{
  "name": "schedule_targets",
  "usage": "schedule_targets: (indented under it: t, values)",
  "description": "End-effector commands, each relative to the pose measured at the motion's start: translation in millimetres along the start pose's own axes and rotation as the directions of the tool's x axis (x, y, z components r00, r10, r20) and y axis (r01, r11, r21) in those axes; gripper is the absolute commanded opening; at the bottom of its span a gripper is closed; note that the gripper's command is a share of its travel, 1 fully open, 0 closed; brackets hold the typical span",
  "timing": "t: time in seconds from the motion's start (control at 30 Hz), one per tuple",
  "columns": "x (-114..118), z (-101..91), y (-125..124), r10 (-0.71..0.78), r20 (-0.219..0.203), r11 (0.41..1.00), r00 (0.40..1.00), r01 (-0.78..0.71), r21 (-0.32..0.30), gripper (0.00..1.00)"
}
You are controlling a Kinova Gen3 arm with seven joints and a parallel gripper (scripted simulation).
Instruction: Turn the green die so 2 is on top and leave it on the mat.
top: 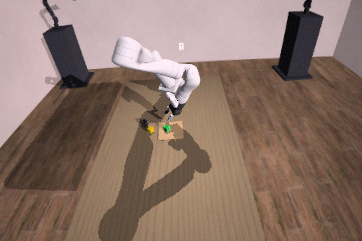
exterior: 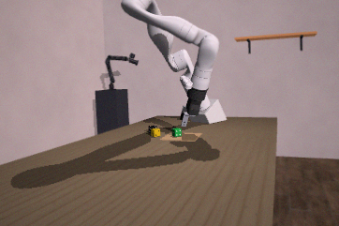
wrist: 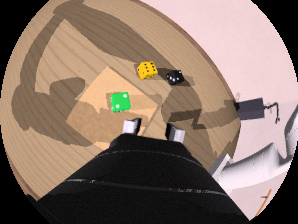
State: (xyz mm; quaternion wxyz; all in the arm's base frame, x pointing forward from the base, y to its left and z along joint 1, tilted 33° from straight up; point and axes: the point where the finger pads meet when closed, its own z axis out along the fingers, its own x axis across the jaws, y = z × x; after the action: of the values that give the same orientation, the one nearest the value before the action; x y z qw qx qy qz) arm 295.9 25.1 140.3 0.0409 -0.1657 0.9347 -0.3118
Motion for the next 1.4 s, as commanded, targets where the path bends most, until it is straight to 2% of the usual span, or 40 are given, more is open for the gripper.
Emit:
schedule_targets:
  t: [0.0,0.13,0.27,0.4,0.47,0.7,0.93,1.23,1.27,1.37]
  values:
    - [-3,-11.8,-21,0.054,0.047,0.997,0.997,-0.052,-0.049,0.87]
    - [-6,-27.4,-24,0.035,0.121,0.991,0.992,-0.018,-0.131,0.87]
    - [-11,-43.3,-28,0.017,0.205,0.984,0.979,0.019,-0.175,0.87]
    - [-16,-57.9,-32,0.000,0.283,0.981,0.959,0.055,-0.188,0.87]
    - [-16,-57.9,-32,0.000,0.283,0.981,0.959,0.055,-0.188,0.87]
    - [-22,-76.3,-39,-0.029,0.380,0.980,0.925,0.102,-0.173,0.87]
    - [-25,-84.8,-42,-0.046,0.423,0.980,0.905,0.122,-0.155,0.87]
    - [-25,-86.3,-42,-0.049,0.430,0.980,0.902,0.126,-0.151,0.87]
    - [-25,-86.3,-42,-0.049,0.430,0.980,0.902,0.126,-0.151,1.00]
    - [-25,-86.3,-42,-0.049,0.430,0.980,0.902,0.126,-0.151,1.00]
